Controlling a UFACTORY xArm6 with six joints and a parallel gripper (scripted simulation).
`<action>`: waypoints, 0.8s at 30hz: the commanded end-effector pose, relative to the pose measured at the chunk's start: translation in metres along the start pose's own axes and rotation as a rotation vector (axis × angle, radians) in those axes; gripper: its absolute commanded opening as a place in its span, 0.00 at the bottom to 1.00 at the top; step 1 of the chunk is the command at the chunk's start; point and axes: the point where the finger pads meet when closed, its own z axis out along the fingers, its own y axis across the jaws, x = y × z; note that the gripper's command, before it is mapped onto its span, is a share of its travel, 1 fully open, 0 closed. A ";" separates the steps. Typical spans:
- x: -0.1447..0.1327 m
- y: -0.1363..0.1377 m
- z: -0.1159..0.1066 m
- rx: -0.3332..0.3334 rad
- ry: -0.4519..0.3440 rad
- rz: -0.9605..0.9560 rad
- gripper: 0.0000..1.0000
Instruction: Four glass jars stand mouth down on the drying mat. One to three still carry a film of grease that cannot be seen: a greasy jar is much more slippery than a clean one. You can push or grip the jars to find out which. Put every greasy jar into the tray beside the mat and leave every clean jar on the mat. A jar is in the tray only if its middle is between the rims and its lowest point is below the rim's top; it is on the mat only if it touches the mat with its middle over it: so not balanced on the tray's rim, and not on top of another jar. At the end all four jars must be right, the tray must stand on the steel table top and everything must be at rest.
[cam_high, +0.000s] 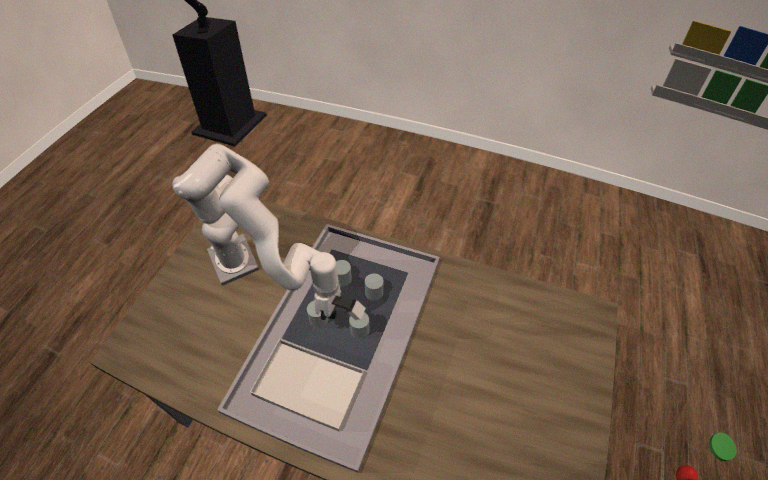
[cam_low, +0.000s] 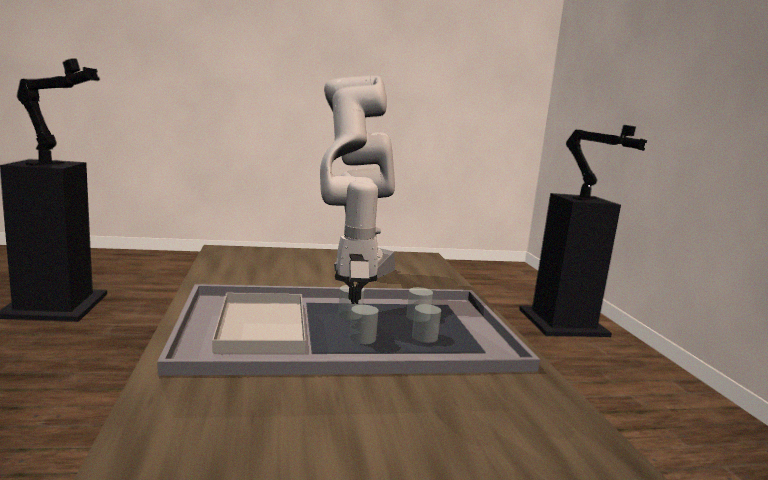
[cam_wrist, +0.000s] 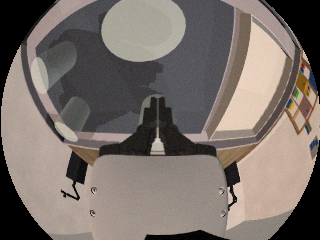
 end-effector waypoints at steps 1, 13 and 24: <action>0.001 0.000 -0.001 0.000 0.004 0.000 0.00; -0.001 0.000 -0.001 0.000 0.004 0.000 0.00; -0.002 0.000 -0.001 0.000 0.004 0.000 0.00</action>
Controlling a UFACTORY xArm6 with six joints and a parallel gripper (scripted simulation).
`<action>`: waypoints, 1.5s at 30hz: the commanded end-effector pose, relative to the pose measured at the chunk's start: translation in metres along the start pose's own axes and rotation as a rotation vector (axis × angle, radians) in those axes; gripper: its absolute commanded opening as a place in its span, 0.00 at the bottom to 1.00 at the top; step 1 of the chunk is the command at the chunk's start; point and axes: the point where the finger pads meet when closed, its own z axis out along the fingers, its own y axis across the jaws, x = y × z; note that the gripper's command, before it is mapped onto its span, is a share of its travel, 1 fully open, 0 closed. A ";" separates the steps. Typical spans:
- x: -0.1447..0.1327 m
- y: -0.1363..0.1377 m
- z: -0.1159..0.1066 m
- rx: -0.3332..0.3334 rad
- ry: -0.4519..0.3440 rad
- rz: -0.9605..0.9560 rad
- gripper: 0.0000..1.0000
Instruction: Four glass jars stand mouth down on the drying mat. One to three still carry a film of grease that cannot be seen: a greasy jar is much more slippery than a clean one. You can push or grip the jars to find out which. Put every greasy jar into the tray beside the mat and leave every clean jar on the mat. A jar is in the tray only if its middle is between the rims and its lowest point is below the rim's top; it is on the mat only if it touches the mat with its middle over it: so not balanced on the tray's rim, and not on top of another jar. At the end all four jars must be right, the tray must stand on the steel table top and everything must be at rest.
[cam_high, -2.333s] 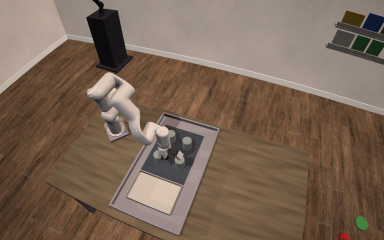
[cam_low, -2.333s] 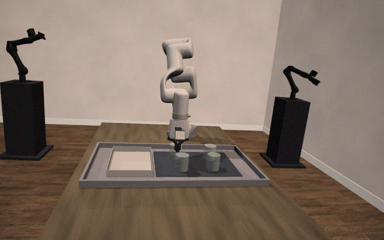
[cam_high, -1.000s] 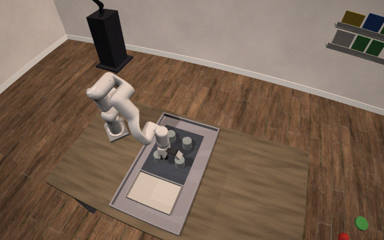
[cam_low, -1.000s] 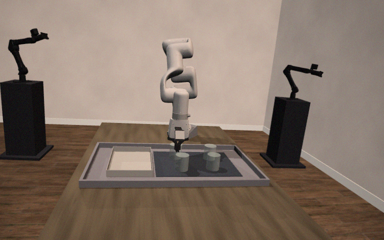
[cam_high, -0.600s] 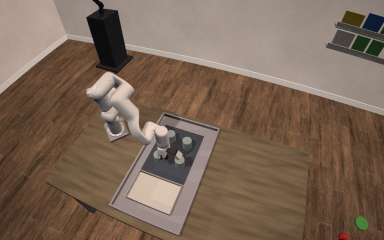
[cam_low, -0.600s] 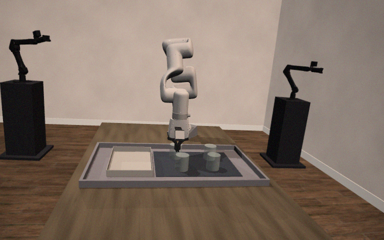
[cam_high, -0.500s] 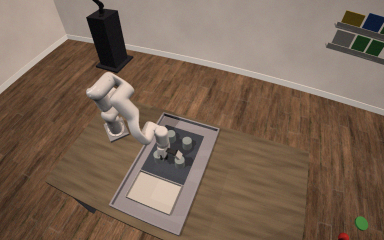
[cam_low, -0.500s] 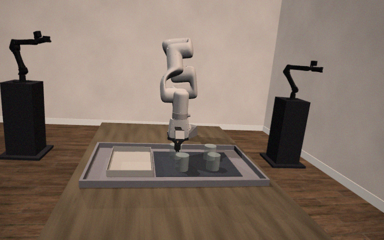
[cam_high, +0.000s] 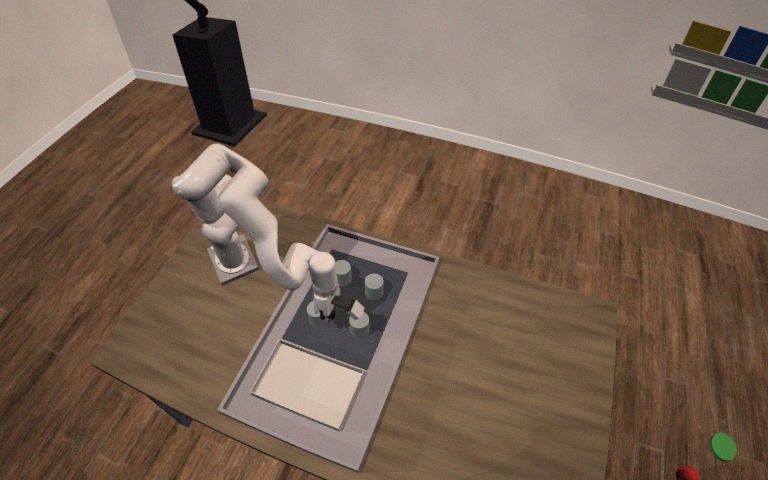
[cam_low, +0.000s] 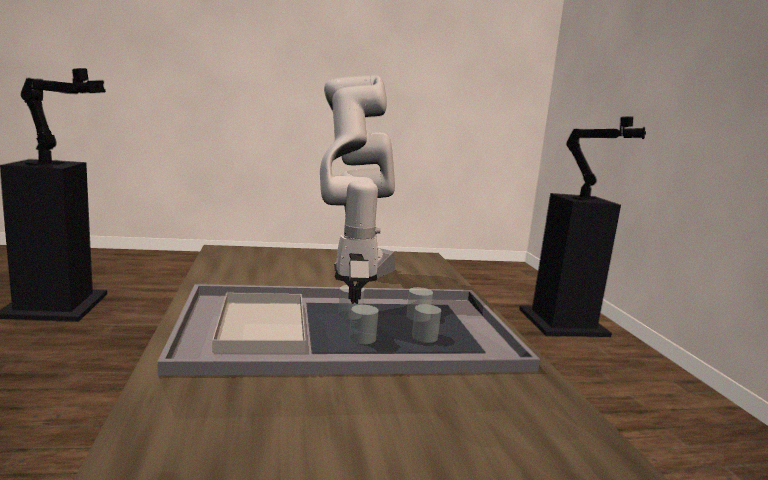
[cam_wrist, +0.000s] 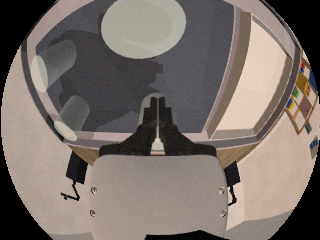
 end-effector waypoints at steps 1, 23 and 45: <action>0.001 0.000 -0.001 0.000 0.004 0.000 0.00; -0.002 0.000 -0.002 0.000 0.004 0.000 0.00; -0.004 0.000 -0.004 0.000 0.004 0.000 0.00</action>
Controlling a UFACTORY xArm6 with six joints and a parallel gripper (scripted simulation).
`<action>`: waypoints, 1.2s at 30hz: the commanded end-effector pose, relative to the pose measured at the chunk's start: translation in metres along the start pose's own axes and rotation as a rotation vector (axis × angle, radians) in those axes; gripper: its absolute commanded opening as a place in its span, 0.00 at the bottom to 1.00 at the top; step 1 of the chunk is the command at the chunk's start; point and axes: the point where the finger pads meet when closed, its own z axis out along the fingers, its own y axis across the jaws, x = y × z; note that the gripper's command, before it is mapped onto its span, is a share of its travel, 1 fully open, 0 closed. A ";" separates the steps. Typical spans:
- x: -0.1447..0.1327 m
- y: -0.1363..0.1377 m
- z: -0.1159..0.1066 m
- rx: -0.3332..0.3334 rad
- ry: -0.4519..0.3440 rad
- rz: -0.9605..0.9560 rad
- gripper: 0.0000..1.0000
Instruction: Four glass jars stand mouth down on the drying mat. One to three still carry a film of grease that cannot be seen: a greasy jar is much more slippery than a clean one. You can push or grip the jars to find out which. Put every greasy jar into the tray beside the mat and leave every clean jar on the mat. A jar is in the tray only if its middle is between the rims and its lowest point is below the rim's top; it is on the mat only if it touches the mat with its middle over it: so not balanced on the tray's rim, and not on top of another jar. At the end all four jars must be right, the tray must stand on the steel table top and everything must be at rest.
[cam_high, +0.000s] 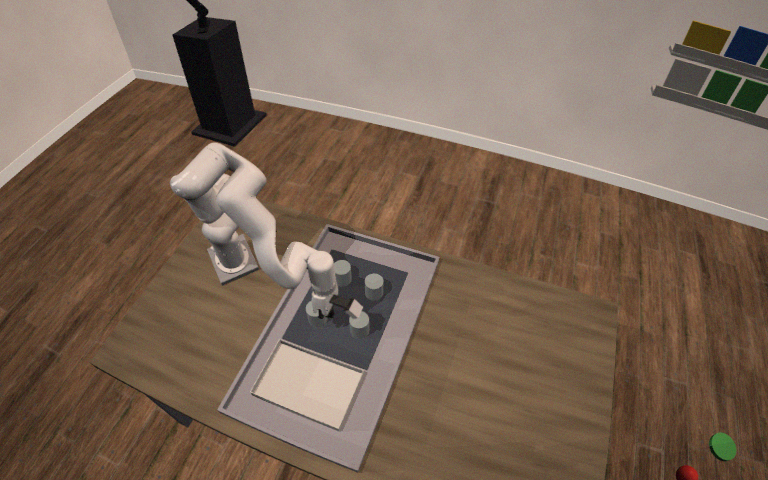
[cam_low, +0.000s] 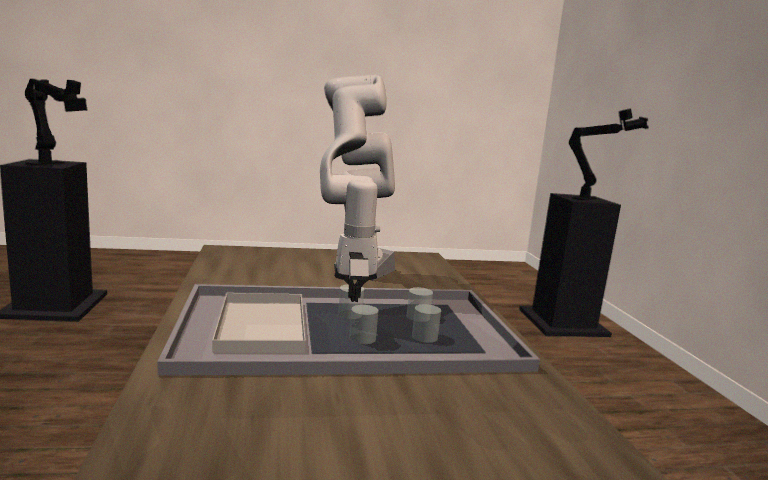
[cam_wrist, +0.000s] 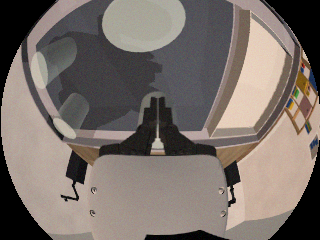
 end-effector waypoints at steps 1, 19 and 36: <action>0.001 0.000 -0.002 0.000 0.004 0.000 0.00; -0.001 0.000 -0.003 0.000 0.004 0.000 0.00; -0.003 0.000 -0.005 0.000 0.004 0.000 0.00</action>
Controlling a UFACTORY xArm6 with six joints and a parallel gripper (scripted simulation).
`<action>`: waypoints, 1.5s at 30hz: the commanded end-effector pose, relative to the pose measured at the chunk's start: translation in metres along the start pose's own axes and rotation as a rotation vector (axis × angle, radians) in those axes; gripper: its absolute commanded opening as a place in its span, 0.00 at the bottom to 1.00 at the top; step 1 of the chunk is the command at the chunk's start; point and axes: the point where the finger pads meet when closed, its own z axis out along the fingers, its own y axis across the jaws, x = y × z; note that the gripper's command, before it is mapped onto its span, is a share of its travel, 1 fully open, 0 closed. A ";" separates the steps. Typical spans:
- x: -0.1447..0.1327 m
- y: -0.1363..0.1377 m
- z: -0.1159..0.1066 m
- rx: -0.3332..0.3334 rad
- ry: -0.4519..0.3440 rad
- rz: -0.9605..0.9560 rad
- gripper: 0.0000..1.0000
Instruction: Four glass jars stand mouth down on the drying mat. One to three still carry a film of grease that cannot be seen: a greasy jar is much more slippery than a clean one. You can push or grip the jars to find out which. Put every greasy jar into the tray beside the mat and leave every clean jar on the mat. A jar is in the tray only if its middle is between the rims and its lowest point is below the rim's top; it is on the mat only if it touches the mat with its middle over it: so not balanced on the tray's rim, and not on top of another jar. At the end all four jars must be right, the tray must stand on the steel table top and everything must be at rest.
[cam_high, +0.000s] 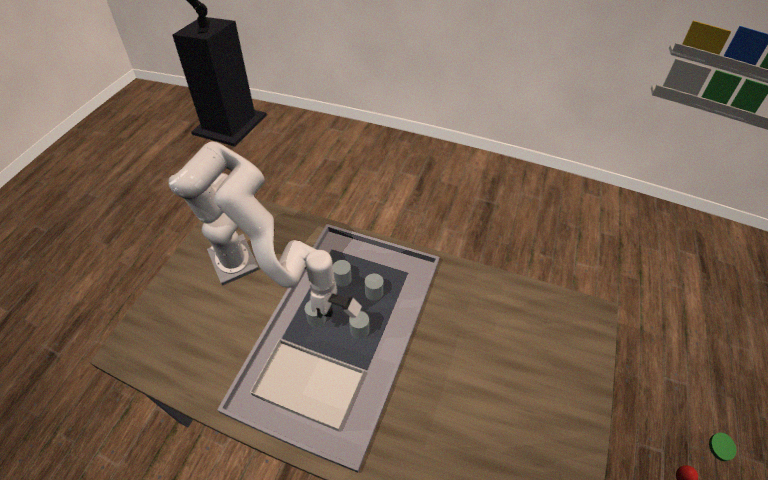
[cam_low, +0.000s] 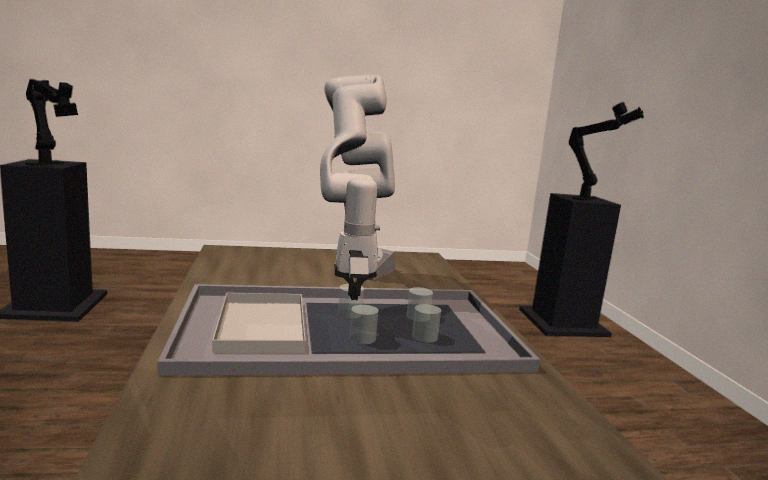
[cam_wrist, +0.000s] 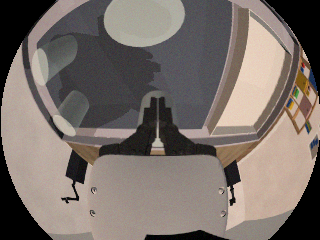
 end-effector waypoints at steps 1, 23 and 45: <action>0.001 0.000 -0.002 0.000 0.004 0.000 0.00; 0.001 0.000 -0.003 0.000 0.004 0.000 0.00; 0.022 0.000 0.004 0.000 0.004 0.000 0.00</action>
